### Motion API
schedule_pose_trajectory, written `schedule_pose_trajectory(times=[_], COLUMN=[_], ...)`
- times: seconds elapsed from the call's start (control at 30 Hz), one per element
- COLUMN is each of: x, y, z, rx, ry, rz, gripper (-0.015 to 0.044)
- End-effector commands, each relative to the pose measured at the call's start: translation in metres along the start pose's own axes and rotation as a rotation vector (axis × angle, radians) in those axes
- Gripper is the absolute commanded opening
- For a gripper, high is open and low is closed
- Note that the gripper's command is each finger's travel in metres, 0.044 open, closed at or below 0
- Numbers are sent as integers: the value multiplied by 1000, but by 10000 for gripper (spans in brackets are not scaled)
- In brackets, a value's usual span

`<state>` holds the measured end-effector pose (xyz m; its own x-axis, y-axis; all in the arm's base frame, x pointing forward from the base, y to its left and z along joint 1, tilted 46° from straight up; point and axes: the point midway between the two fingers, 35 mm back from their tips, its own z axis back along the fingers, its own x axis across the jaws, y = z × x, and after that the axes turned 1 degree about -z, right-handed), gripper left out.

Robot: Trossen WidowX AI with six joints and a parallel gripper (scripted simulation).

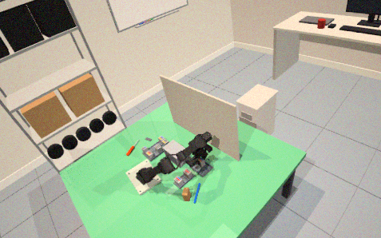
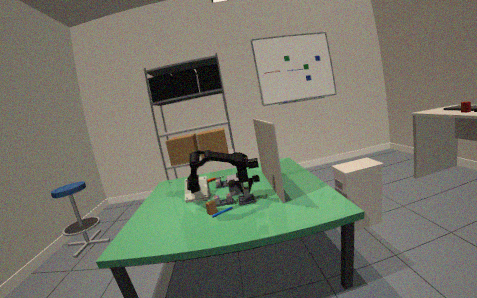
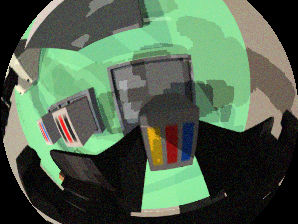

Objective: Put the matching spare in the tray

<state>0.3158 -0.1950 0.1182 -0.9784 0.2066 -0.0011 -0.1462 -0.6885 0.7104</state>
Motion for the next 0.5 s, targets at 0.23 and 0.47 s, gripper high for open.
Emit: schedule_pose_trajectory(times=[0.23, 0.47], x=[4, 5], y=[0, 0], z=[-10, -15], rx=[5, 7], ry=[-6, -7], rz=[8, 8], gripper=[0, 0])
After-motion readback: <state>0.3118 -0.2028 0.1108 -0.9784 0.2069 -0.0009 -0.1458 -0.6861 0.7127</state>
